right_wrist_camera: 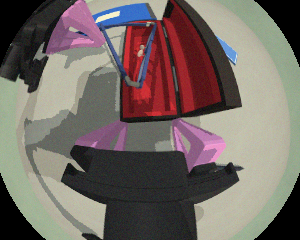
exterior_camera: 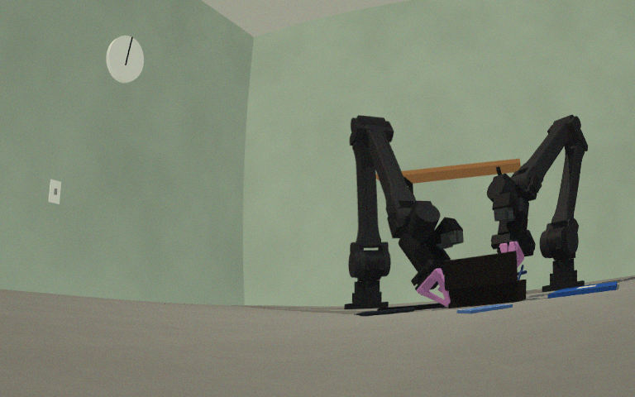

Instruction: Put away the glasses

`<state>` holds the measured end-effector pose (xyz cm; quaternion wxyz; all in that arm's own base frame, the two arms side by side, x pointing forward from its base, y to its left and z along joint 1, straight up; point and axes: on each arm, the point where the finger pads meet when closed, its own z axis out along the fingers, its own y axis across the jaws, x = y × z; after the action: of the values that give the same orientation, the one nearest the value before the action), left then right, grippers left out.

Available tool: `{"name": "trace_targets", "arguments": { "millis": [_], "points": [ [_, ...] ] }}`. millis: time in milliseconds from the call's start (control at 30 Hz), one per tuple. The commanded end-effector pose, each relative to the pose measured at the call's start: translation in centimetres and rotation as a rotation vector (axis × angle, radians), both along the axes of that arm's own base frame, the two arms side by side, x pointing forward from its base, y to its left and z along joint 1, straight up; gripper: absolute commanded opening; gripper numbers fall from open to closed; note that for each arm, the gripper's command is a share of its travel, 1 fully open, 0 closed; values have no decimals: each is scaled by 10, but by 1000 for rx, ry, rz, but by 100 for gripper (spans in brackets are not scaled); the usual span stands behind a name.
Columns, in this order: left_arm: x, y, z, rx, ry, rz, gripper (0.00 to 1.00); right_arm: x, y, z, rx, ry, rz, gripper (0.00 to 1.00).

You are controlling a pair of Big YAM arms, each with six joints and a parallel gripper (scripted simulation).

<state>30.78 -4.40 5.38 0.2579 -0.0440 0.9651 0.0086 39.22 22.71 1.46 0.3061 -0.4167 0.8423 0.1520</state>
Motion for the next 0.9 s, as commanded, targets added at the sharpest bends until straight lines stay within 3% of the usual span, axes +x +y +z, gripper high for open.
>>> {"name": "trace_targets", "arguments": {
  "millis": [0, 767, 867],
  "points": [
    [9, 4, 2, 6, -19, -7, 0, 6, -1, 11, 12, -19, -13, 57],
    [23, 18, 5, 10, -35, -6, 0, 6, -1, 11, 10, -23, -7, 57],
    [37, 18, 18, 3, -64, -8, 0, 6, -1, 11, 10, -23, -7, 57]
  ]
}}
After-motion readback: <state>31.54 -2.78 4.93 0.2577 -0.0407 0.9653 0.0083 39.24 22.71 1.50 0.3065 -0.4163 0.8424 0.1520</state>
